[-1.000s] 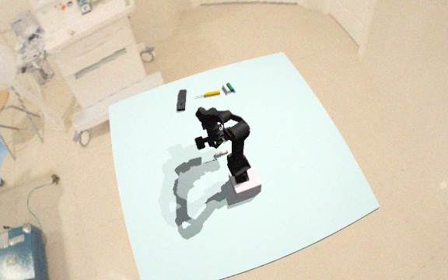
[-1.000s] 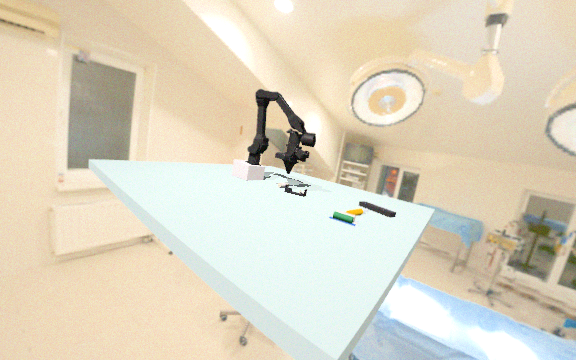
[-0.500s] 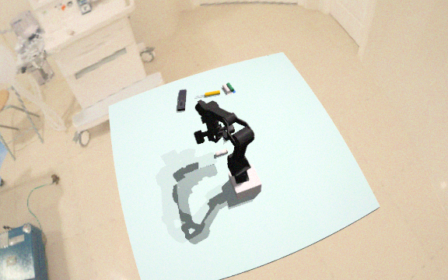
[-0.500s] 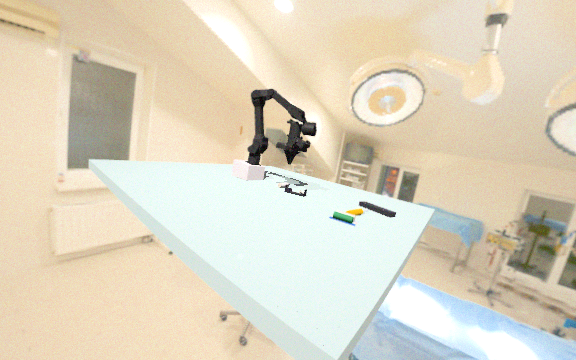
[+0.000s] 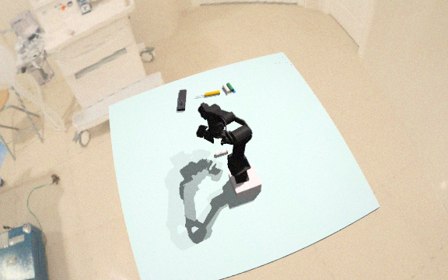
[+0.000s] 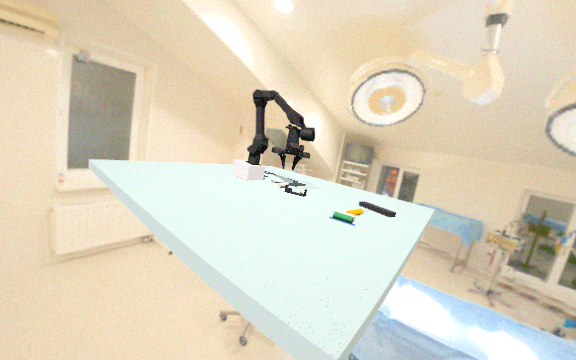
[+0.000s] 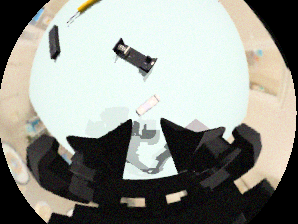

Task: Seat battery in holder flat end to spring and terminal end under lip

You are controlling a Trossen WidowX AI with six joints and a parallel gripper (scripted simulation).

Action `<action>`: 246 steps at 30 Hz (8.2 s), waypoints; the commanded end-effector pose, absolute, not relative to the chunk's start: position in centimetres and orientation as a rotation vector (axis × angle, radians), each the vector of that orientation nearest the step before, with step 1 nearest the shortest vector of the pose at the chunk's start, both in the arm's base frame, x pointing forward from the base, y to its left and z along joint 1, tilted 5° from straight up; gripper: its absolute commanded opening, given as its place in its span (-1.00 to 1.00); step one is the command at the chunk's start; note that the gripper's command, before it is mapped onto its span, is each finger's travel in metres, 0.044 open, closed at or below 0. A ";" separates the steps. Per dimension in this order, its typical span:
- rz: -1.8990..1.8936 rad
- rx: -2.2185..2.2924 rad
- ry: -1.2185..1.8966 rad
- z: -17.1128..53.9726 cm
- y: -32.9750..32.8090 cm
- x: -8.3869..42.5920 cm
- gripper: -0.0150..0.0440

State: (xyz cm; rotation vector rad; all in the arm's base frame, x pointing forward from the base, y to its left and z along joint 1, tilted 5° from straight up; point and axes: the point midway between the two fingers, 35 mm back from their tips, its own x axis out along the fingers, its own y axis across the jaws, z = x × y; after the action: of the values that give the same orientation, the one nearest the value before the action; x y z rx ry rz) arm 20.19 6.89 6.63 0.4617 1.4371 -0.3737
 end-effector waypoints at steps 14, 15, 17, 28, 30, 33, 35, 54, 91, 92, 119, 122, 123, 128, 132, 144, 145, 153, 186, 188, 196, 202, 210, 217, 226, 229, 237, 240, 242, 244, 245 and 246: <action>-1.039 1.195 1.209 2.7 5.9 20.3 0.31; -1.039 1.195 1.209 2.7 5.9 20.3 0.31; -1.039 1.195 1.209 2.7 5.9 20.3 0.31; -1.039 1.195 1.209 1.9 5.9 20.5 0.31; -1.039 1.195 1.209 1.5 5.9 20.5 0.31; -1.039 1.195 1.210 1.1 6.0 20.6 0.31; -1.039 1.195 1.210 0.7 6.0 20.6 0.31; -1.039 1.194 1.210 -2.2 6.0 20.8 0.31; -1.316 1.493 1.028 4.2 5.1 24.0 -0.24; -1.358 1.539 0.996 4.5 5.0 24.5 -0.24; -1.925 2.071 0.405 6.0 1.8 31.7 -0.24; -1.970 2.022 0.396 5.3 1.8 31.7 -0.24; -1.984 2.005 0.394 5.0 1.8 31.7 -0.24; -2.054 1.919 0.381 3.8 1.8 31.6 -0.24; -2.102 1.855 0.373 2.9 1.7 31.6 -0.24; -2.160 1.785 0.368 2.3 1.8 31.7 -0.24; -2.166 1.778 0.367 2.3 1.8 31.8 -0.24; -2.210 1.716 0.357 2.0 1.9 32.0 -0.24; -2.341 1.528 0.326 1.0 2.2 32.9 -0.24; -2.341 1.529 0.327 0.9 2.3 33.0 -0.24; -2.343 1.529 0.329 0.9 2.5 33.5 -0.24; -2.345 1.528 0.330 0.9 2.6 33.8 -0.24; -2.347 1.525 0.330 1.0 2.8 34.2 -0.24; -2.350 1.522 0.331 1.0 2.9 34.5 -0.24; -2.352 1.521 0.332 1.0 3.0 34.8 -0.24; -2.346 1.534 0.336 1.0 3.0 34.8 -0.24; -2.323 1.580 0.347 0.8 3.0 34.7 -0.24; -2.313 1.597 0.351 0.8 2.9 34.7 -0.24; -2.307 1.608 0.354 0.7 2.9 34.7 -0.24; -2.301 1.620 0.357 0.7 2.9 34.7 -0.24; -2.298 1.625 0.358 0.7 2.9 34.7 -0.24; -2.295 1.631 0.360 0.6 2.9 34.7 -0.24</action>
State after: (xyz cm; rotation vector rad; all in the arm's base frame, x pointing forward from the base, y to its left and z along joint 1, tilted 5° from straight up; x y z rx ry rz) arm 34.17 2.71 0.80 1.5813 0.3462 -2.3239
